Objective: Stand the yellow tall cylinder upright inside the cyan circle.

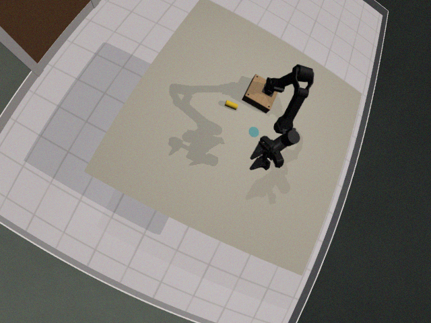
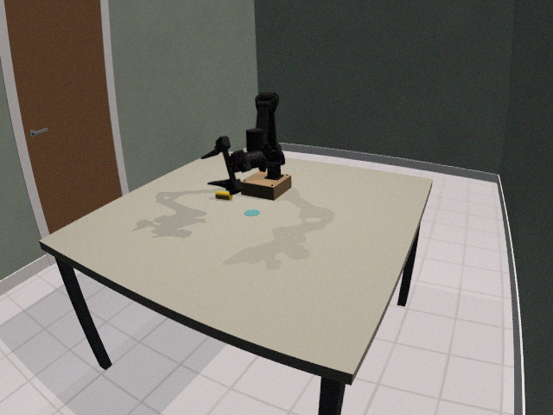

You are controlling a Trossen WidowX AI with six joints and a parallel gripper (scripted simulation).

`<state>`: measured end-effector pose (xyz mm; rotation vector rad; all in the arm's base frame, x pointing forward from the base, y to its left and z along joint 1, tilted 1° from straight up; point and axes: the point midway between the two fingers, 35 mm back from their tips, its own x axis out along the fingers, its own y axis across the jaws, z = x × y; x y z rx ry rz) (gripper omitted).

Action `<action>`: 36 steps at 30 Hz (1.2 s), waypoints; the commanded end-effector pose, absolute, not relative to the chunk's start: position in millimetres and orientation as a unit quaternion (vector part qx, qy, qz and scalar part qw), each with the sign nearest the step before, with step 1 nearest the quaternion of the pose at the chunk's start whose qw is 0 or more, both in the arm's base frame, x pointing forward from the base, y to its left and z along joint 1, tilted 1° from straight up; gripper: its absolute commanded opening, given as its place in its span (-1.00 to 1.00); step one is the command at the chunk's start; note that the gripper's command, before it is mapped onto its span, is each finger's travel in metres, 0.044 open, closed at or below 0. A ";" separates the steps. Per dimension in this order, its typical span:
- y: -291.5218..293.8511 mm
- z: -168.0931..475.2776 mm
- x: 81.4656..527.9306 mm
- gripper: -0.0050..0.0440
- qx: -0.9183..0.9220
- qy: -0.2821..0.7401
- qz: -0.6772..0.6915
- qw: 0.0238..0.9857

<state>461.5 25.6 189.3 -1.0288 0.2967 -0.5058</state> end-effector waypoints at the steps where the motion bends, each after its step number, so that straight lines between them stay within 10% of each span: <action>1: 25.5 199.1 461.4 0.84 -0.479 0.131 -0.244 0.833; 36: -82.9 160.8 453.6 0.48 -0.327 0.252 -0.238 0.879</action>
